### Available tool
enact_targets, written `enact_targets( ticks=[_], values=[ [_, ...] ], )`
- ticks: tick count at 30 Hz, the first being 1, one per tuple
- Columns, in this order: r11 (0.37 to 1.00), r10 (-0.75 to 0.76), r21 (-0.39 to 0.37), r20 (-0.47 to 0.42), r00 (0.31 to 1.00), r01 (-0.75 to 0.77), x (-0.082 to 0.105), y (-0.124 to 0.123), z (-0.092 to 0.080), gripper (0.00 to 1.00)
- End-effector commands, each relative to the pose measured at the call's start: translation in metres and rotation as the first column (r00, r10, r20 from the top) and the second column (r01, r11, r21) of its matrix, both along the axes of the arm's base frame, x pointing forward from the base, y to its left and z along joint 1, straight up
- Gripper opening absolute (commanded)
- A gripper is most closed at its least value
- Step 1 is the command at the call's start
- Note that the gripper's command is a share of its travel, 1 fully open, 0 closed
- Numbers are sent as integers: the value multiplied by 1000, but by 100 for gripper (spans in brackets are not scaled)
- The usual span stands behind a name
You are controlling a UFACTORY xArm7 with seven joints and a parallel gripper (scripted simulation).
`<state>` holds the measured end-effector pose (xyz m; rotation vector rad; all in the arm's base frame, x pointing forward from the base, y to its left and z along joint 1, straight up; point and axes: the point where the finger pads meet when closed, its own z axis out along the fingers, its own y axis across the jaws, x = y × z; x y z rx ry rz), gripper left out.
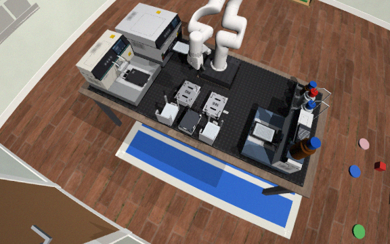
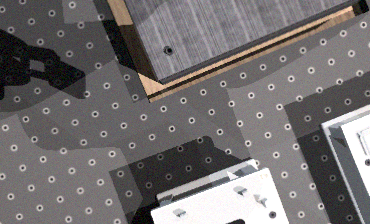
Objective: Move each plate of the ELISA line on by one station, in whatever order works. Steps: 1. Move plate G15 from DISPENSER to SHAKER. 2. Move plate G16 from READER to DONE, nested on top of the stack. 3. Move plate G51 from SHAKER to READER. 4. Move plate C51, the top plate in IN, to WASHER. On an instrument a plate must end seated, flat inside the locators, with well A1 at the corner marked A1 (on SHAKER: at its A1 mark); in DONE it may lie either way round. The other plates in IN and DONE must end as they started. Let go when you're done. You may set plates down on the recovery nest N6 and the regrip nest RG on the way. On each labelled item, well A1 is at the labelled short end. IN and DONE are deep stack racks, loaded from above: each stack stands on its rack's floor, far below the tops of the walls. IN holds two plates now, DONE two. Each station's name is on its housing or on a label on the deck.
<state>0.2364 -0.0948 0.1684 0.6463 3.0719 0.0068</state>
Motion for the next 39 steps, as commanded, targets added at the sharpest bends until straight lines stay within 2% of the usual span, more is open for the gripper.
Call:
enact_targets(
  ticks=[1, 2, 6, 17, 21, 26, 39],
  values=[
    [999, 39, -2, 4, 999, -39, 5, 9, 2, 100],
    [999, 39, -2, 4, 999, -39, 5, 9, 2, 100],
    [981, 194, -3, 4, 981, -194, 10, 21, 2, 100],
    [981, 194, -2, 4, 981, -194, 23, 56, 2, 100],
    [981, 194, -2, 4, 981, -194, 25, 60, 2, 100],
    [924, 381, -4, 4, 924, -381, 30, 76, 2, 100],
    [924, 381, -3, 5, 924, -381, 43, 110, 2, 100]
  ],
)
